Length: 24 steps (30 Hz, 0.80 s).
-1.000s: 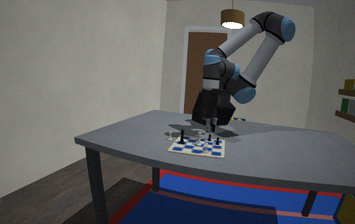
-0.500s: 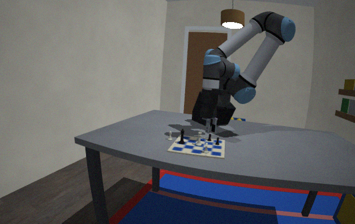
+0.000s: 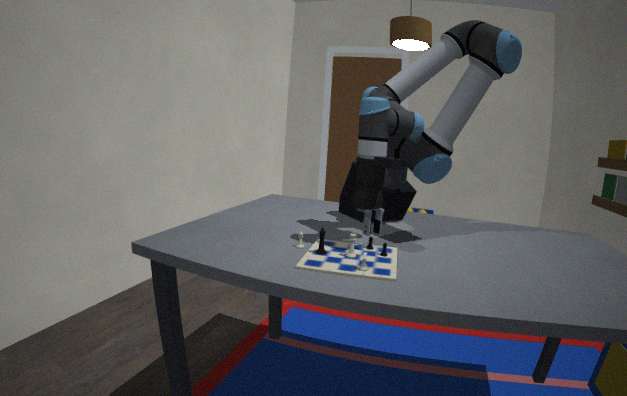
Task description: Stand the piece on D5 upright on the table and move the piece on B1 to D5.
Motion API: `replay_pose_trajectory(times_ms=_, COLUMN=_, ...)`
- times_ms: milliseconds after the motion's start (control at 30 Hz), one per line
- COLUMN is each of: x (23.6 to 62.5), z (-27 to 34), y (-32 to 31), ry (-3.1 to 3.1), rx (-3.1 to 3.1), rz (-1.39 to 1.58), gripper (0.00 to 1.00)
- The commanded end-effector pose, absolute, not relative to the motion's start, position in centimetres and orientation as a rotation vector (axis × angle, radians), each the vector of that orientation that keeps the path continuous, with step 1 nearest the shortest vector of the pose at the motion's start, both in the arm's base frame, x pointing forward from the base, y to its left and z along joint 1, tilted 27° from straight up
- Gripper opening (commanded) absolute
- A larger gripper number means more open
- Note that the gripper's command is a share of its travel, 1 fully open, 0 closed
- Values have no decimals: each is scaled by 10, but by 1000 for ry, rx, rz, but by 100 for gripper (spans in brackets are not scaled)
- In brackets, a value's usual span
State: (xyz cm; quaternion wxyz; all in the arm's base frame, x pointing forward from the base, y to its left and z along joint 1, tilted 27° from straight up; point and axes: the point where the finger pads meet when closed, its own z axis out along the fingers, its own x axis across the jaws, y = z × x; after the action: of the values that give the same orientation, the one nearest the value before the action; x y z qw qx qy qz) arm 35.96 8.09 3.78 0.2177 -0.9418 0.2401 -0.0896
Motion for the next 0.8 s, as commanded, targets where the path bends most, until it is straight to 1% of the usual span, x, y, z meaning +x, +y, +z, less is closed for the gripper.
replay_pose_trajectory(times_ms=0, x=360, z=37, y=81, ry=665, rx=-2608, rz=-249, gripper=68)
replay_pose_trajectory(times_ms=767, x=369, z=10, y=92, ry=665, rx=-2608, rz=-249, gripper=68)
